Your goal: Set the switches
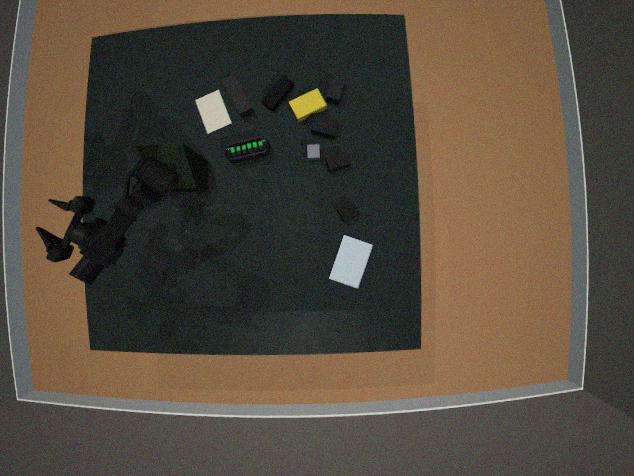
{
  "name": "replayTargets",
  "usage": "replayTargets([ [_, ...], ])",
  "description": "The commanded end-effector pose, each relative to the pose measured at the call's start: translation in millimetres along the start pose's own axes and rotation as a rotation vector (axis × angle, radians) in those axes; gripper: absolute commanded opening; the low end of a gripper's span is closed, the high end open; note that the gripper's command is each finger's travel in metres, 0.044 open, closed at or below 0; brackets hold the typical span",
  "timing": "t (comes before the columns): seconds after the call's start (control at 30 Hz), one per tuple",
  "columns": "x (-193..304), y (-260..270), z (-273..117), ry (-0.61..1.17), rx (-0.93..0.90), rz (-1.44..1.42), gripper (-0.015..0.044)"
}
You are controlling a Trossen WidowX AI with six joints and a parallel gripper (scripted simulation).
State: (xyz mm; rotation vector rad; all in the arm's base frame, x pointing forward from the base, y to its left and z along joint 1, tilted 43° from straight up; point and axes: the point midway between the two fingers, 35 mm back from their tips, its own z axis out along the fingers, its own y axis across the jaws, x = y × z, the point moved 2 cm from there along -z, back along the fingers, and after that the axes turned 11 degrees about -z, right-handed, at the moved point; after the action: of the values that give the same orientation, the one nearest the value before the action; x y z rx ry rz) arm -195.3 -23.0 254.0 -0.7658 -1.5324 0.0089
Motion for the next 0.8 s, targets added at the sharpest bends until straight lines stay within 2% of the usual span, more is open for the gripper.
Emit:
replayTargets([
  [0.0, 0, 0, 0, 0.0, 0.0, 0.0, 0.0374],
  [0.23, -13, -21, -10, -0.071, 0.087, 0.031, 0.019],
  [0.47, -58, -80, -65, -0.336, 0.335, 0.116, 0.0006],
  [0.77, -111, -114, -179, -0.721, 0.562, 0.164, 0.0],
])
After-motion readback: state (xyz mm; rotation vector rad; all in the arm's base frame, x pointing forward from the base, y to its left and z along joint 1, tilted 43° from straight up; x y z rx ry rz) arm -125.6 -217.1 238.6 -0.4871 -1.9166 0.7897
